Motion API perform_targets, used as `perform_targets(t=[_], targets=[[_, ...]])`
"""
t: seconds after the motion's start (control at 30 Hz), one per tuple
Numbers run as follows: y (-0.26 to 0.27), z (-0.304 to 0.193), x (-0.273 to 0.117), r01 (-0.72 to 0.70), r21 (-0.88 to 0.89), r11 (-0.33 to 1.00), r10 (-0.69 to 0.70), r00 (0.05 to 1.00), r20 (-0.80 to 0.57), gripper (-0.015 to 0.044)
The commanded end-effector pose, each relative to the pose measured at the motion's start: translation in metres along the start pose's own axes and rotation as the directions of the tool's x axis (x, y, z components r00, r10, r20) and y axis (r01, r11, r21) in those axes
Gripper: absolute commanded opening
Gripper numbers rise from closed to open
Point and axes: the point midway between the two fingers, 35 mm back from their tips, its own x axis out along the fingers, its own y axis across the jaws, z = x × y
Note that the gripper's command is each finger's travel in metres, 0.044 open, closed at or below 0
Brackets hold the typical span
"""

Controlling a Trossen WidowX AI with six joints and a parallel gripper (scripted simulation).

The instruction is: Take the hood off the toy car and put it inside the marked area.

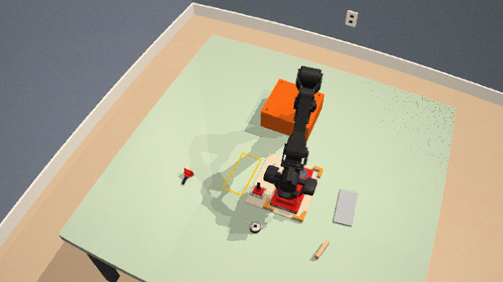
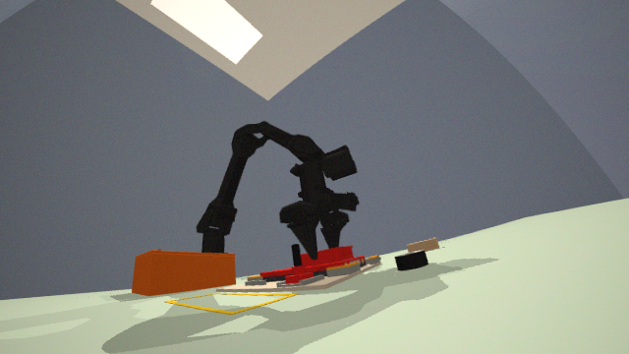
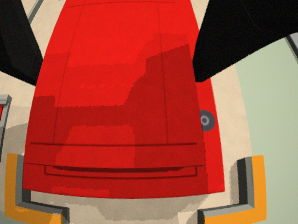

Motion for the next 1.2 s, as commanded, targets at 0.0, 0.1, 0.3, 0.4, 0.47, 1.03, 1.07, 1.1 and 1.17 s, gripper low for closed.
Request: perform_targets(t=[0.0, 0.1, 0.3, 0.4, 0.47, 1.03, 1.07, 1.1, 1.17], targets=[[0.000, 0.000, 0.000, 0.000, 0.000, 1.000, 0.000, 1.000, 0.000, 0.0328], [0.000, 0.000, 0.000, 0.000, 0.000, 1.000, 0.000, 1.000, 0.000, 0.0308], [0.000, 0.000, 0.000, 0.000, 0.000, 1.000, 0.000, 1.000, 0.000, 0.0249], [0.000, 0.000, -0.001, 0.000, 0.000, 1.000, 0.000, 1.000, 0.000, 0.0170], [0.000, 0.000, -0.002, 0.000, 0.000, 1.000, 0.000, 1.000, 0.000, 0.0117], [0.000, 0.000, -0.014, -0.001, 0.000, 1.000, 0.001, 1.000, 0.000, 0.0000], [0.000, 0.000, -0.014, -0.001, 0.000, 1.000, 0.001, 1.000, 0.000, 0.0000], [0.000, 0.000, -0.015, -0.001, 0.000, 1.000, 0.001, 1.000, 0.000, 0.0000], [0.000, 0.000, -0.016, -0.001, 0.000, 1.000, 0.001, 1.000, 0.000, 0.0000]])
